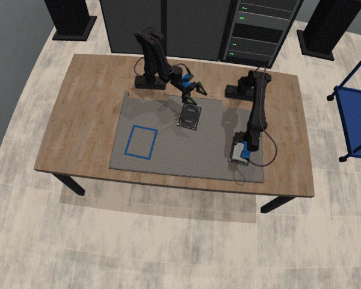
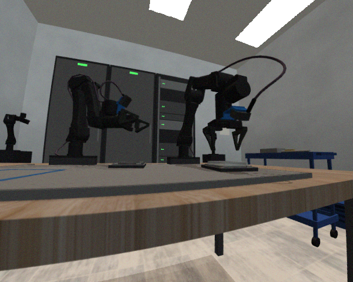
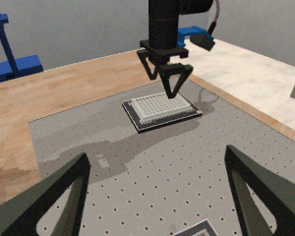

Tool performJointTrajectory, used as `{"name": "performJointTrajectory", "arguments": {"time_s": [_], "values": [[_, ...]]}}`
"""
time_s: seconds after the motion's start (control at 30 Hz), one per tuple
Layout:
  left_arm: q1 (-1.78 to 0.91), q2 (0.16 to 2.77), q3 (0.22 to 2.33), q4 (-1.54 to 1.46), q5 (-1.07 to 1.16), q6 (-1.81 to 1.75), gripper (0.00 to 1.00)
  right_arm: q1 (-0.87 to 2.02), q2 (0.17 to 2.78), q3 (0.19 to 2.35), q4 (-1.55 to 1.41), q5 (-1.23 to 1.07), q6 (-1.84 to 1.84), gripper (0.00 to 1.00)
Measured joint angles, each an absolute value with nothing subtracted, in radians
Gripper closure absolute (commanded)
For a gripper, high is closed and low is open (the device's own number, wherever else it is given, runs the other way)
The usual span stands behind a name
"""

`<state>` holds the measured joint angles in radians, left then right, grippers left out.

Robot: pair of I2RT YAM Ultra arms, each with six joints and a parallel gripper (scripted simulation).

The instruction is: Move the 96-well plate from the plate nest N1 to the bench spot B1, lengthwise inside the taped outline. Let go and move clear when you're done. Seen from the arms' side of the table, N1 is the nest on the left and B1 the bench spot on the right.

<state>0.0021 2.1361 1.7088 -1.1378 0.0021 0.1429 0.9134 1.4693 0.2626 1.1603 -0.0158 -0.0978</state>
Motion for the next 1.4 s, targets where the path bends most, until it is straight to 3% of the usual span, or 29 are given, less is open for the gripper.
{"name": "performJointTrajectory", "arguments": {"time_s": [1.2,1.4], "values": [[0.002,2.184,1.597,-0.990,0.002,0.143,0.00,0.913,1.469,0.263,1.160,-0.016,-0.098,0.00],[0.002,2.183,1.597,-0.985,0.002,0.143,0.09,0.913,1.469,0.263,1.160,-0.016,-0.098,0.00]]}}
